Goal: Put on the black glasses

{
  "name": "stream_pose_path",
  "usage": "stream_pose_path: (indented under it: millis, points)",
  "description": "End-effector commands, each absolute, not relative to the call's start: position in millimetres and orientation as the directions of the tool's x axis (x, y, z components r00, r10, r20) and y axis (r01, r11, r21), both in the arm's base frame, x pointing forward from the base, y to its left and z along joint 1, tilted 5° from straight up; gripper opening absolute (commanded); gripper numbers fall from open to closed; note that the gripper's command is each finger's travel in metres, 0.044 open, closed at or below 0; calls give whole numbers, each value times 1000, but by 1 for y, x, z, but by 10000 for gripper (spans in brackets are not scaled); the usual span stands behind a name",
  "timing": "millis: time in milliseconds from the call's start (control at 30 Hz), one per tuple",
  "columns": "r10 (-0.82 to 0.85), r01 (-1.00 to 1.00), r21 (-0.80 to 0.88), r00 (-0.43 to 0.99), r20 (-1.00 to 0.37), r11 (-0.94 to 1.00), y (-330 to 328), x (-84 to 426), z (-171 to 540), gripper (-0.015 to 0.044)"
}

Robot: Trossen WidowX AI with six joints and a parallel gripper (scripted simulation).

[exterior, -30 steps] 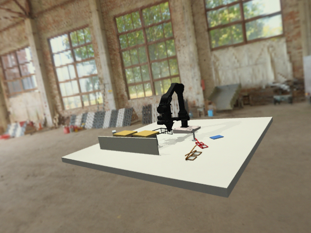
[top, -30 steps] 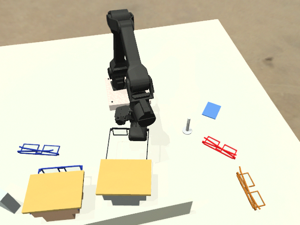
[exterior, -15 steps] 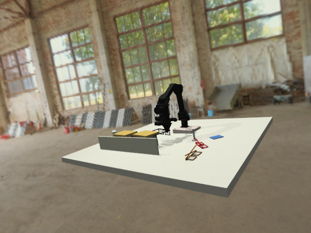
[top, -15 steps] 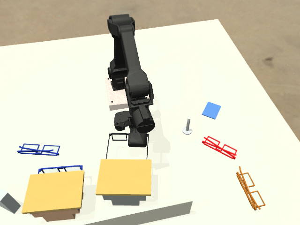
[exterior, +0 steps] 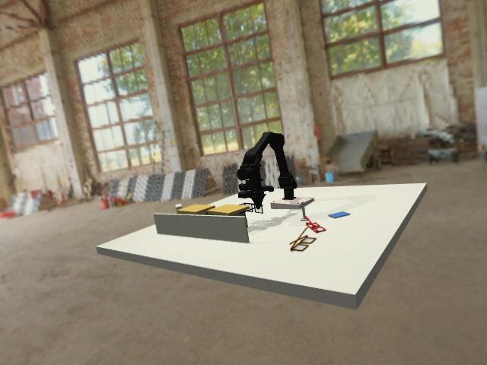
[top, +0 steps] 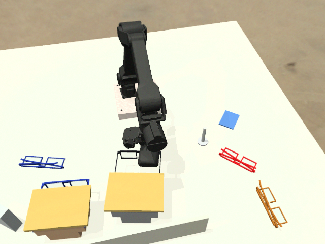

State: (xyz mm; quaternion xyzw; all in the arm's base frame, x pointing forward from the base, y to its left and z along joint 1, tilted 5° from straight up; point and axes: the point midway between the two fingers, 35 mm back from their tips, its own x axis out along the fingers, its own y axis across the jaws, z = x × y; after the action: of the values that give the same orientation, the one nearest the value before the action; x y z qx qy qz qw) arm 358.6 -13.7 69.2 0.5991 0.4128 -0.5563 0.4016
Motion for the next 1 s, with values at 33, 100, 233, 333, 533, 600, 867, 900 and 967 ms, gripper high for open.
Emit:
stream_pose_path:
  millis: [33,100,233,333,533,600,867,900,967]
  points:
    - [46,943,21,39,-998,-334,-17,366,69,0]
    - [46,943,21,39,-998,-334,-18,369,69,0]
    - [46,942,22,39,-998,-334,-20,375,69,0]
    - [46,942,22,40,-998,-334,-21,379,69,0]
    - [45,942,23,41,-998,-333,-25,389,69,0]
    - [45,942,23,41,-998,-333,-26,392,69,0]
    - [45,942,24,42,-998,-333,-30,402,69,0]
    - [45,942,25,42,-998,-333,-30,404,69,0]
    - [45,942,25,42,-998,-333,-31,406,69,0]
